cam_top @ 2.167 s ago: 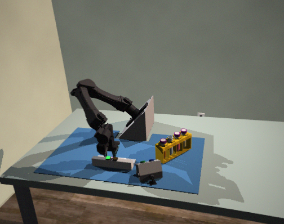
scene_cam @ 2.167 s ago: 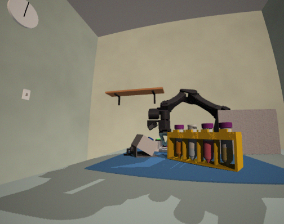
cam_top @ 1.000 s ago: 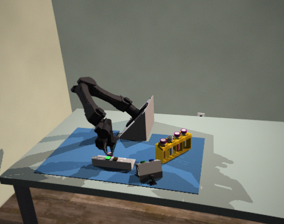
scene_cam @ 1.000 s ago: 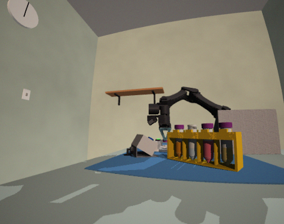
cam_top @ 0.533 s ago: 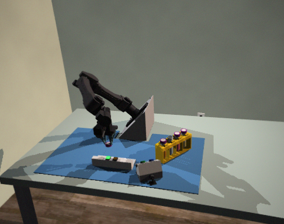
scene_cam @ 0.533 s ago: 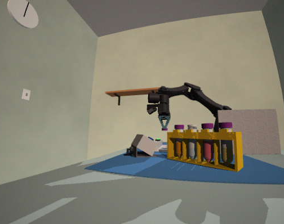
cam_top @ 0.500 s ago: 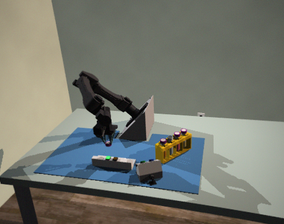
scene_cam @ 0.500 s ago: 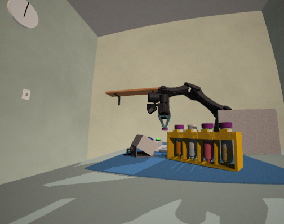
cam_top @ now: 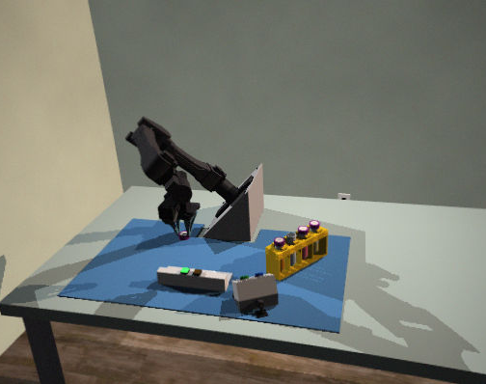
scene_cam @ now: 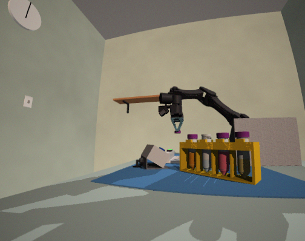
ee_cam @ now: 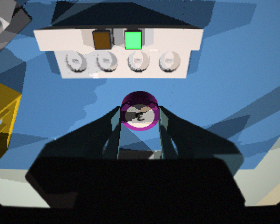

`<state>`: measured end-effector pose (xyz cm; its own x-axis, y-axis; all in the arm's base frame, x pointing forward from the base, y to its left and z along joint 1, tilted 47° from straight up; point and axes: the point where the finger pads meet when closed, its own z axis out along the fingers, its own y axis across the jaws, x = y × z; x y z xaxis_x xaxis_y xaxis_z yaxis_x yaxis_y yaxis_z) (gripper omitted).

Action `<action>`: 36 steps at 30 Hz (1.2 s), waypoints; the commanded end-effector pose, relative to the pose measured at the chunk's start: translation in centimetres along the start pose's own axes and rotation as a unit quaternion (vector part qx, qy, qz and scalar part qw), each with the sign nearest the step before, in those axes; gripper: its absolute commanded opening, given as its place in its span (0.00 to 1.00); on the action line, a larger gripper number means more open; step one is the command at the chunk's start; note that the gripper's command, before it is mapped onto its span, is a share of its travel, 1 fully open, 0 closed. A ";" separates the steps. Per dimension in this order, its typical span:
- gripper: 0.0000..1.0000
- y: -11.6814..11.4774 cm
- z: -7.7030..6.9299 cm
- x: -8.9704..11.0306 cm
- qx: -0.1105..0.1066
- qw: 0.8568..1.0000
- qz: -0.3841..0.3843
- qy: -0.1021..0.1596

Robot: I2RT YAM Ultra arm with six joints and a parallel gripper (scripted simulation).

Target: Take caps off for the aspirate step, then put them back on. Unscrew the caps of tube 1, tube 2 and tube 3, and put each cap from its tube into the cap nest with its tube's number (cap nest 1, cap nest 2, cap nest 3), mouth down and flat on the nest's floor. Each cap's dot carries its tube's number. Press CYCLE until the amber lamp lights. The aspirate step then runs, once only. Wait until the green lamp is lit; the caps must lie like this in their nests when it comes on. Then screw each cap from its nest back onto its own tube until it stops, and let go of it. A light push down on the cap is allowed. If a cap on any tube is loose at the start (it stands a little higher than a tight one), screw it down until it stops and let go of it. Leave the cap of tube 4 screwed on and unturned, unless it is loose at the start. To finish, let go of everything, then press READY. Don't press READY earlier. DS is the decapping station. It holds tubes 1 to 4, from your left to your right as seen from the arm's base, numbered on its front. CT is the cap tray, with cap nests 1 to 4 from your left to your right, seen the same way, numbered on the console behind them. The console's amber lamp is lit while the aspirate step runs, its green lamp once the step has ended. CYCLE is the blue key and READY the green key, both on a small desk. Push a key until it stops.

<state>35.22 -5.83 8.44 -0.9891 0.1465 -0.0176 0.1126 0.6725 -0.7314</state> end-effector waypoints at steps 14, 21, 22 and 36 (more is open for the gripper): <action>0.00 8.9 -0.7 3.0 0.002 0.898 -0.440 -0.009; 0.00 12.0 -0.7 4.2 0.003 0.813 -0.582 -0.008; 0.00 12.0 -0.7 4.2 0.003 0.813 -0.582 -0.008; 0.00 19.9 -0.7 7.0 0.004 0.647 -0.762 -0.008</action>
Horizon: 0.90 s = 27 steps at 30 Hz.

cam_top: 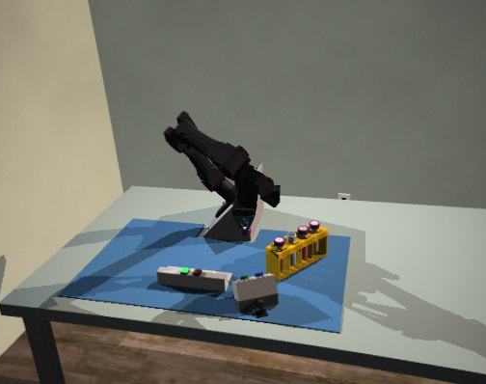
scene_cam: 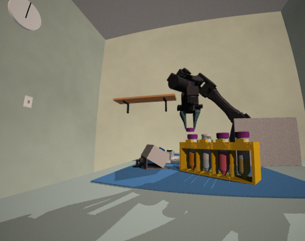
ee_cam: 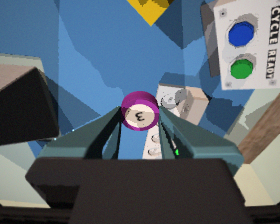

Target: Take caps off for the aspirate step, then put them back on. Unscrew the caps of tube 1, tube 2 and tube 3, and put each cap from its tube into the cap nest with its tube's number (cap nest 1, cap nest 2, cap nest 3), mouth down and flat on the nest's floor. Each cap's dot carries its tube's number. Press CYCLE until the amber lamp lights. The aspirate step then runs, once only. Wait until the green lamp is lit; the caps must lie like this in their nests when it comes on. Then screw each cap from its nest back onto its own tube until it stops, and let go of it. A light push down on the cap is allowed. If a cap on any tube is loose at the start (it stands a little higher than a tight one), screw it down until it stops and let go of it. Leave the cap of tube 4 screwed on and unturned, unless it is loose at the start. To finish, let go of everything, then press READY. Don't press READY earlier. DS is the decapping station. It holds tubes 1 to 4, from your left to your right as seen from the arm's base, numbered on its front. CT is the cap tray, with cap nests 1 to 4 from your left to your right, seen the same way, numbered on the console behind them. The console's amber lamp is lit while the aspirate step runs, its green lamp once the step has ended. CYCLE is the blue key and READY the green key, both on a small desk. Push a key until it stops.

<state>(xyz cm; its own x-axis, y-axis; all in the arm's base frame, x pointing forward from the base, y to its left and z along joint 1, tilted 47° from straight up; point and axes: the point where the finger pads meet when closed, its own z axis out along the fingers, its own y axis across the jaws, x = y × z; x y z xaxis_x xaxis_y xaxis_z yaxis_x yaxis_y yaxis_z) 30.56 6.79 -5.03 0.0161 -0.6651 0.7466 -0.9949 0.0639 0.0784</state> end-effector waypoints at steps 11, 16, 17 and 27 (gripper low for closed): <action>0.00 2.1 -1.5 -11.0 0.011 1.000 -0.017 -0.017; 0.00 2.7 -1.6 -13.4 0.011 1.000 -0.017 -0.017; 0.00 2.8 -1.6 -14.0 0.011 1.000 -0.017 -0.018; 0.00 2.8 -1.6 -14.0 0.011 1.000 -0.017 -0.018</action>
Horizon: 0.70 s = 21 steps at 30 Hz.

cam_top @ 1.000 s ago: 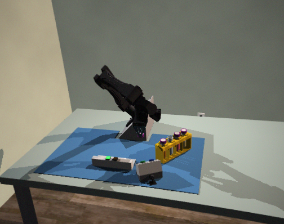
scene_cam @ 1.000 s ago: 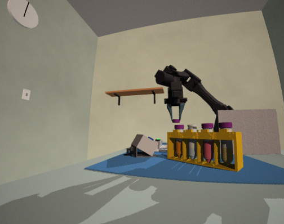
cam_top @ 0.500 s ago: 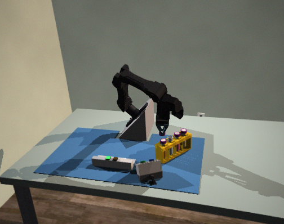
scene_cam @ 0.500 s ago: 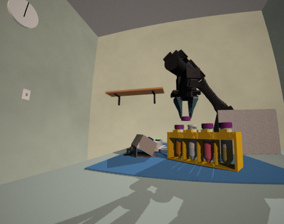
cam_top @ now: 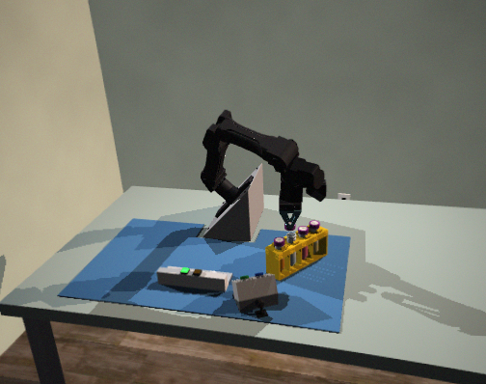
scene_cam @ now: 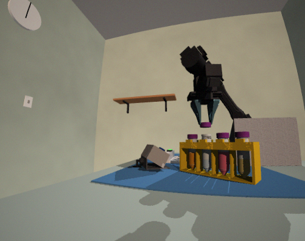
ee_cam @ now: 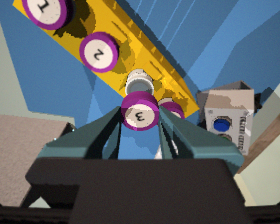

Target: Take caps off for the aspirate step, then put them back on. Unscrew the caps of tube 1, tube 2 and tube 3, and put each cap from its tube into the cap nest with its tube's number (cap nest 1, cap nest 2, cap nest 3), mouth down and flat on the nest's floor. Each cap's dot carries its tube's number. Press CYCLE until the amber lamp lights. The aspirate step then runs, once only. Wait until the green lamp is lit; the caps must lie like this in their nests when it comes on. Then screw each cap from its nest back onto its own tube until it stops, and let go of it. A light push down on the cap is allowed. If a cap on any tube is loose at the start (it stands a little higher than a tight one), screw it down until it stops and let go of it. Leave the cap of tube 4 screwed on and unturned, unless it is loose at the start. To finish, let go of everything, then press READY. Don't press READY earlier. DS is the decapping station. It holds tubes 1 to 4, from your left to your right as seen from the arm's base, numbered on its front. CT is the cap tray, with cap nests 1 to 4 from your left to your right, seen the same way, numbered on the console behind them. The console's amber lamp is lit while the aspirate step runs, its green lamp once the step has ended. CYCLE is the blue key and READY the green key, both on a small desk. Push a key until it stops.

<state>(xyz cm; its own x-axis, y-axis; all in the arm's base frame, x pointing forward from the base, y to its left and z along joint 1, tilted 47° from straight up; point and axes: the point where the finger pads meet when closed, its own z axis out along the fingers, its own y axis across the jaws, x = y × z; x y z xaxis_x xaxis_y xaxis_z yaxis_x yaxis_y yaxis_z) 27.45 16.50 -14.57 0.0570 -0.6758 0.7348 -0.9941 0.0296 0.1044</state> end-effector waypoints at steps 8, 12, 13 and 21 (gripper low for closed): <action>0.00 -0.1 -1.0 -0.4 0.008 1.000 0.004 -0.011; 0.00 -0.1 -1.1 -0.5 0.008 1.000 0.004 -0.011; 0.00 -0.1 -1.1 -0.6 0.008 1.000 0.004 -0.011; 0.00 -0.1 -1.2 -0.8 0.008 1.000 0.004 -0.012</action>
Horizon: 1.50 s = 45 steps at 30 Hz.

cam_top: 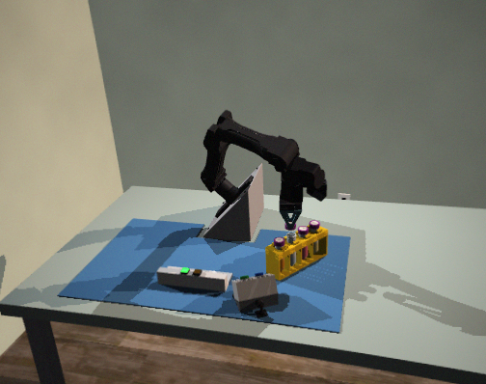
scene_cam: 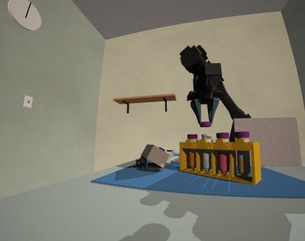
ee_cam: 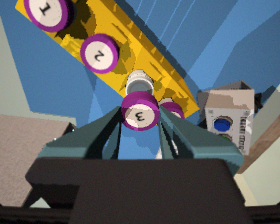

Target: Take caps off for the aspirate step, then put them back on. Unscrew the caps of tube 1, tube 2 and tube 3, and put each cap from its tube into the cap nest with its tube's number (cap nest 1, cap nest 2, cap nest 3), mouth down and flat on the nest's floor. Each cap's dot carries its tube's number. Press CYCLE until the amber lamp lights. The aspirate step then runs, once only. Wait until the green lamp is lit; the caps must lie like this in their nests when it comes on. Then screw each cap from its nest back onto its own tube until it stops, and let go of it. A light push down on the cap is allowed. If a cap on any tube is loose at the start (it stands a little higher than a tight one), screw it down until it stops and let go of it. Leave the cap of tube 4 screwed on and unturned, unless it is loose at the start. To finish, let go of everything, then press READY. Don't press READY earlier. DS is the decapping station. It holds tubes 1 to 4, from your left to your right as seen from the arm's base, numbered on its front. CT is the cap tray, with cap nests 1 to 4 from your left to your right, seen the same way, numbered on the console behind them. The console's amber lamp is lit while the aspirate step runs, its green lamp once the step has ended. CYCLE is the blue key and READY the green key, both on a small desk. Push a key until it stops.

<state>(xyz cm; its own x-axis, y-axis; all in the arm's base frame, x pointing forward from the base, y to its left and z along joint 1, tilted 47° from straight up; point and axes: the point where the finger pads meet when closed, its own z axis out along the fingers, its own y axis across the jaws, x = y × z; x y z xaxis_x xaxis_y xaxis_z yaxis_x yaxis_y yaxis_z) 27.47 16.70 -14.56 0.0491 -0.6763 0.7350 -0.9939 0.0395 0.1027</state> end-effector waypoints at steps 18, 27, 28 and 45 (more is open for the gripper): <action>0.00 -0.1 1.5 -0.7 0.011 1.000 0.000 -0.011; 0.00 -0.1 1.5 -0.7 0.011 1.000 0.000 -0.011; 0.00 -0.1 1.5 -0.7 0.011 1.000 0.000 -0.011; 0.00 -0.1 1.6 -0.5 0.011 1.000 0.000 -0.011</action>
<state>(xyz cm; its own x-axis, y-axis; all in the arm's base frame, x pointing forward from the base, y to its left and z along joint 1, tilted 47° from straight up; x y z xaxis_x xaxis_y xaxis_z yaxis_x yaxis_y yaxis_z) 27.15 15.28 -16.41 0.0504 -0.6829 0.7288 -0.9944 0.0334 0.1001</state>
